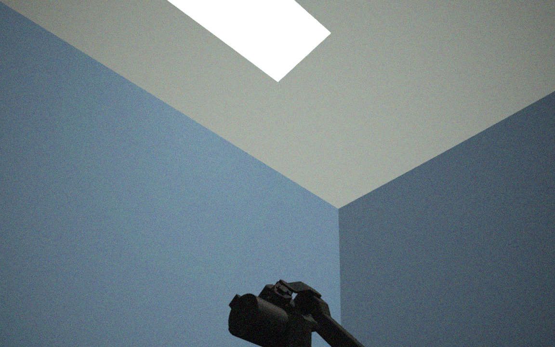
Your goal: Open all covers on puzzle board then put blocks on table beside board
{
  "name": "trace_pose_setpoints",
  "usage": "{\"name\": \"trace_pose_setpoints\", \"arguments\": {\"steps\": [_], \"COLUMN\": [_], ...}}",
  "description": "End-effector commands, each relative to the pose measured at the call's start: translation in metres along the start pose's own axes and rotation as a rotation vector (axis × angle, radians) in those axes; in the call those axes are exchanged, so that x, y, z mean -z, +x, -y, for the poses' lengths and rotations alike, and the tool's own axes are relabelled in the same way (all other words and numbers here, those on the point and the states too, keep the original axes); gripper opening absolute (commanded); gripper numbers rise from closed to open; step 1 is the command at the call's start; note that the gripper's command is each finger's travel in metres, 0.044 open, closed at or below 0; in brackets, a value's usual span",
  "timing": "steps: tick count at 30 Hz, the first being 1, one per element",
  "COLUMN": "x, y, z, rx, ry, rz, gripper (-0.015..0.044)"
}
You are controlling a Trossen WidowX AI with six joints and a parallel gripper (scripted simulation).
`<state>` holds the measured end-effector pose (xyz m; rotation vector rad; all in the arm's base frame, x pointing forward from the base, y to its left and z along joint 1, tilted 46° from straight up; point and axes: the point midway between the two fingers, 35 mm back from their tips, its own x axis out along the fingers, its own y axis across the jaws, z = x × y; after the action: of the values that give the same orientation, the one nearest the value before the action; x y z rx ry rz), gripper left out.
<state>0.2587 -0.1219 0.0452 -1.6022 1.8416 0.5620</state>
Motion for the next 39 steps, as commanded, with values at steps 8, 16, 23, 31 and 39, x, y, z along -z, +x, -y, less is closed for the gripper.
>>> {"name": "trace_pose_setpoints", "arguments": {"steps": [8, 16, 23, 31, 39], "x": [0.001, 0.001, -0.001, -0.009, -0.017], "y": [0.012, 0.019, 0.021, 0.021, 0.021], "z": [-0.001, -0.001, -0.001, 0.000, 0.001], "rx": [0.001, 0.001, 0.001, 0.001, 0.001], "ry": [-0.004, -0.004, -0.004, -0.004, -0.004], "rz": [-0.005, -0.006, -0.006, -0.004, -0.002], "gripper": [0.0000, 0.0000, 0.0000, 0.0000, 0.0000]}}
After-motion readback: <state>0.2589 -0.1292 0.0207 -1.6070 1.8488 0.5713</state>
